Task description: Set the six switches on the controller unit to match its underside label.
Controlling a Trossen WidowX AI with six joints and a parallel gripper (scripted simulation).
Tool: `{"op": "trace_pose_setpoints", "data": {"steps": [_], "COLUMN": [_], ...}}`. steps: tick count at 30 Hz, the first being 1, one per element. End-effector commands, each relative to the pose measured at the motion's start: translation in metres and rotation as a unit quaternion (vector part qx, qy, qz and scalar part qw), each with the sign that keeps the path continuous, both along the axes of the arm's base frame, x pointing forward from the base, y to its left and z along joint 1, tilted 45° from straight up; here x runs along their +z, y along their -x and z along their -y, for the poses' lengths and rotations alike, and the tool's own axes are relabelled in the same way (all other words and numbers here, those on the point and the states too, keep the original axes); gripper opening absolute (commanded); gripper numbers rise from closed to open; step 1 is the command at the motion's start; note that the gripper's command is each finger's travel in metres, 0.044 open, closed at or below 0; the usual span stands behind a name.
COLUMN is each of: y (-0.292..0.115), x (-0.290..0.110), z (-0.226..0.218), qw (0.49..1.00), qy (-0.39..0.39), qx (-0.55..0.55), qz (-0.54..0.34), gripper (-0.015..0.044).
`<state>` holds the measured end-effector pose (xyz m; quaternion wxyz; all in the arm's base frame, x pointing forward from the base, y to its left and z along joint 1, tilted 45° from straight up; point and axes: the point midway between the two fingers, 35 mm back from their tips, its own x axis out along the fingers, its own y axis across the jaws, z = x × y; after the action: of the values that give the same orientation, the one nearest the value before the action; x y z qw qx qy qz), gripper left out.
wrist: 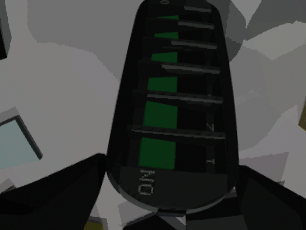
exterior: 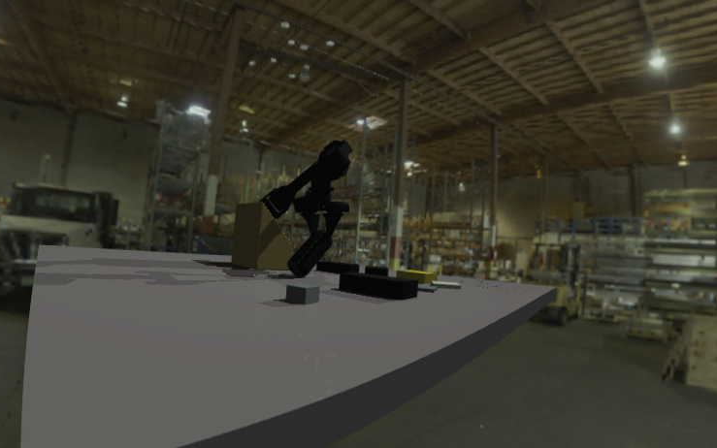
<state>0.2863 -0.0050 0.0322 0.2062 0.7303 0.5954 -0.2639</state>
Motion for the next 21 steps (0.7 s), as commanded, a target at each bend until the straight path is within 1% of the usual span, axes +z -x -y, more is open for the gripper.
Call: {"op": "trace_pose_setpoints", "data": {"steps": [1, 21], "y": [0.000, 0.004], "x": [-0.002, -0.009], "z": [0.006, 0.021], "qw": [1.000, 1.000], "qy": [-0.003, -0.023], "qx": [-0.001, -0.001], "qz": [0.000, 0.004], "gripper": [0.0337, 0.0338]}}
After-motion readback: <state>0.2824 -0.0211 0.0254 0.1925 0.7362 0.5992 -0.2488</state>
